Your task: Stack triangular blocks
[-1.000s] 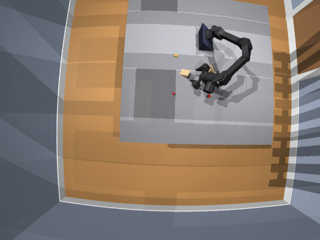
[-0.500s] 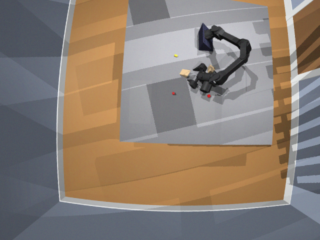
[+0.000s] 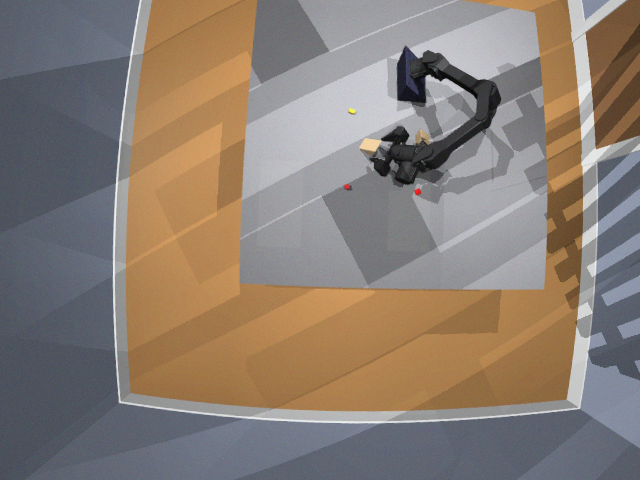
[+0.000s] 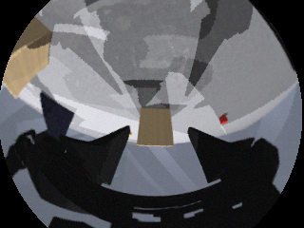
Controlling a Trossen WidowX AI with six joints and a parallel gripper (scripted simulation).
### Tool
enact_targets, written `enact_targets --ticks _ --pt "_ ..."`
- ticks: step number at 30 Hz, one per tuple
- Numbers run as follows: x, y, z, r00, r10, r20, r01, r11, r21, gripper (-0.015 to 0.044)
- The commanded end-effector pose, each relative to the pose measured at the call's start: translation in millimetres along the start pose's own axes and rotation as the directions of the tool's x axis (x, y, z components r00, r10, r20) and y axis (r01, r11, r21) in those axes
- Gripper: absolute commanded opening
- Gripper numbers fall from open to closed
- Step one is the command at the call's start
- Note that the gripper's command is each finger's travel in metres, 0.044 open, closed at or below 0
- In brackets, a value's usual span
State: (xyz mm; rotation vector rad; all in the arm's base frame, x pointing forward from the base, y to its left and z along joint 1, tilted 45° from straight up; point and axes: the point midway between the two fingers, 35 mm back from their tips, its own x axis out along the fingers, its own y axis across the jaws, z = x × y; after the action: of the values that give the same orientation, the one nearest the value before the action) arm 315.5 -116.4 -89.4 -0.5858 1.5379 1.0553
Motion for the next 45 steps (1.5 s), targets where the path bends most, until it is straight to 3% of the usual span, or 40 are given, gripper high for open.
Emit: enact_targets --ticks 1,18,26,34,41,45 --pt "11 4 -1 1.000 0.011 -0.003 -0.011 1.000 0.005 0.0440" --pt "36 7 -1 1.000 0.012 -0.004 -0.012 1.000 0.006 0.0440" --pt "36 7 -1 1.000 0.012 -0.004 -0.012 1.000 0.006 0.0230" --pt "36 7 -1 1.000 0.012 -0.004 -0.012 1.000 0.006 0.0177" --pt "32 5 -3 1.000 0.008 -0.004 -0.008 1.000 0.001 0.0000" --pt "33 6 -5 0.999 0.009 0.035 -0.009 1.000 0.004 0.0000"
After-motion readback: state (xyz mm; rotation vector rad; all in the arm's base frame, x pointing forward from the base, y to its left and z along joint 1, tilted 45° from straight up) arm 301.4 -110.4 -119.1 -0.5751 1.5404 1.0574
